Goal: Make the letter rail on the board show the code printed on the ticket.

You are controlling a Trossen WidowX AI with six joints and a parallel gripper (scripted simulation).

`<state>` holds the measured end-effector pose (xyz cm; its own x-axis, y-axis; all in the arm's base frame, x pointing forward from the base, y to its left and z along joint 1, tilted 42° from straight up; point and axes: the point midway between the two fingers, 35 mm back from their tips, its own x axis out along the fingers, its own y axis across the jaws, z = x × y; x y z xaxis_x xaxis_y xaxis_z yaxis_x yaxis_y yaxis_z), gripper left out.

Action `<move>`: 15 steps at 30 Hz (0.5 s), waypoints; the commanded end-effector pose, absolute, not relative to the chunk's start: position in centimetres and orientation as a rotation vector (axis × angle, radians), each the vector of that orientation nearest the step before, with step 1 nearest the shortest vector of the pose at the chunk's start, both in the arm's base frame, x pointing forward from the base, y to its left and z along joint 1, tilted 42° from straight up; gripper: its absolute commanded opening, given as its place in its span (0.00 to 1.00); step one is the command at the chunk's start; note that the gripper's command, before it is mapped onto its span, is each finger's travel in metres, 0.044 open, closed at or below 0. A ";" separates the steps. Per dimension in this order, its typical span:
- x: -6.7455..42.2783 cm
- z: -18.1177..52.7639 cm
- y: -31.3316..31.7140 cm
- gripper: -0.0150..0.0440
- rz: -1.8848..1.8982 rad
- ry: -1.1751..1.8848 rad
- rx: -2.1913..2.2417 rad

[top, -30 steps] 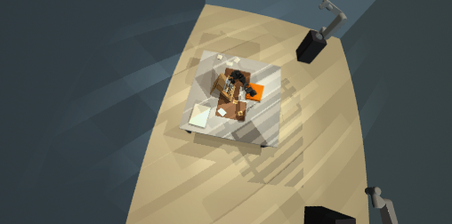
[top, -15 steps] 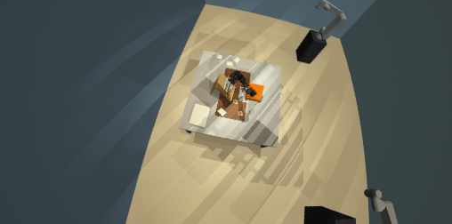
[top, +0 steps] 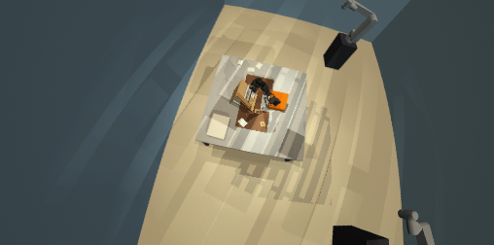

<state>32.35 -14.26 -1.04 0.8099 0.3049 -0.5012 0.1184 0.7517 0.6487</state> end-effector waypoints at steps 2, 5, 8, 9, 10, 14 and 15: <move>32.3 -0.9 -13.9 0.25 0.105 0.635 0.730; 32.3 -0.8 -13.8 0.25 0.105 0.635 0.730; 32.3 -0.7 -13.7 0.25 0.105 0.636 0.730; 32.3 -0.7 -13.7 0.25 0.105 0.636 0.731; 32.3 -0.6 -13.6 0.25 0.105 0.636 0.731; 32.3 -0.5 -13.5 0.25 0.105 0.636 0.731; 32.3 -0.5 -13.4 0.25 0.105 0.636 0.731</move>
<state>32.44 -13.69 -0.56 0.8097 0.3053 -0.5011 0.1186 0.7512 0.6493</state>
